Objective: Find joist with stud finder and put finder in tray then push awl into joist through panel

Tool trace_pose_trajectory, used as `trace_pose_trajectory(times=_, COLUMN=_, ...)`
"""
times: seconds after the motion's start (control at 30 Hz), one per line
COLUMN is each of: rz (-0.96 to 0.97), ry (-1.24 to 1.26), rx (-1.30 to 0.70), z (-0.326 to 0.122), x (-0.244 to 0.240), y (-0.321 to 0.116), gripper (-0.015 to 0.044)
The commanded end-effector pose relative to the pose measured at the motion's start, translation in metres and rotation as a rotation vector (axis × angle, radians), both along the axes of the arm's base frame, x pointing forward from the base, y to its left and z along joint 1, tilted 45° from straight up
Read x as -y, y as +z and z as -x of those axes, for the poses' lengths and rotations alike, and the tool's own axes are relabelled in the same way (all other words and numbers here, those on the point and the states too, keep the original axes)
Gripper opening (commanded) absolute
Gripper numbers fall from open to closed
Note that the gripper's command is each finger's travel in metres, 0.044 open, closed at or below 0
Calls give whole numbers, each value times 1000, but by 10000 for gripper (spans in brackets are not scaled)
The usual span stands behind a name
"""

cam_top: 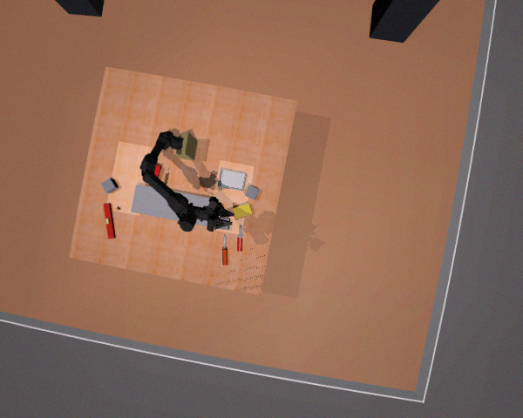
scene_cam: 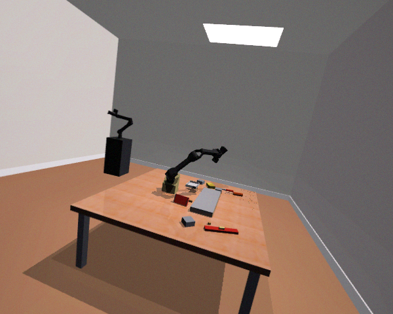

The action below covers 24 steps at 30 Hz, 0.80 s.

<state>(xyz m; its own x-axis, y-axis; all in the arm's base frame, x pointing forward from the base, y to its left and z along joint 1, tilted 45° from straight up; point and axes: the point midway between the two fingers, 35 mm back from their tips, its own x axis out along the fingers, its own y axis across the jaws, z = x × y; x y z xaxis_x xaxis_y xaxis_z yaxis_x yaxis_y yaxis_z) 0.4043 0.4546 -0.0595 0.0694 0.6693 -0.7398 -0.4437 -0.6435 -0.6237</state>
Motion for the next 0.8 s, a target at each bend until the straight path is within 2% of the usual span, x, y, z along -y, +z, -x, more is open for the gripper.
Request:
trace_pose_trajectory(times=0.0, rz=4, ry=-17, rx=-8, z=-1, x=2, y=1, gripper=426)
trace_pose_trajectory(times=0.03, rz=15, ry=-66, rx=-32, z=-5, x=9, y=3, gripper=440)
trace_pose_trajectory(times=0.2, rz=99, ry=-568, rx=-245, z=-34, x=85, y=28, gripper=440)
trace_pose_trajectory(times=0.37, rz=125, ry=-968, rx=-378, z=-44, x=148, y=47, gripper=440)
trace_pose_trajectory(times=0.77, rz=81, ry=-1794, rx=-536, z=-29, x=284, y=81, gripper=440)
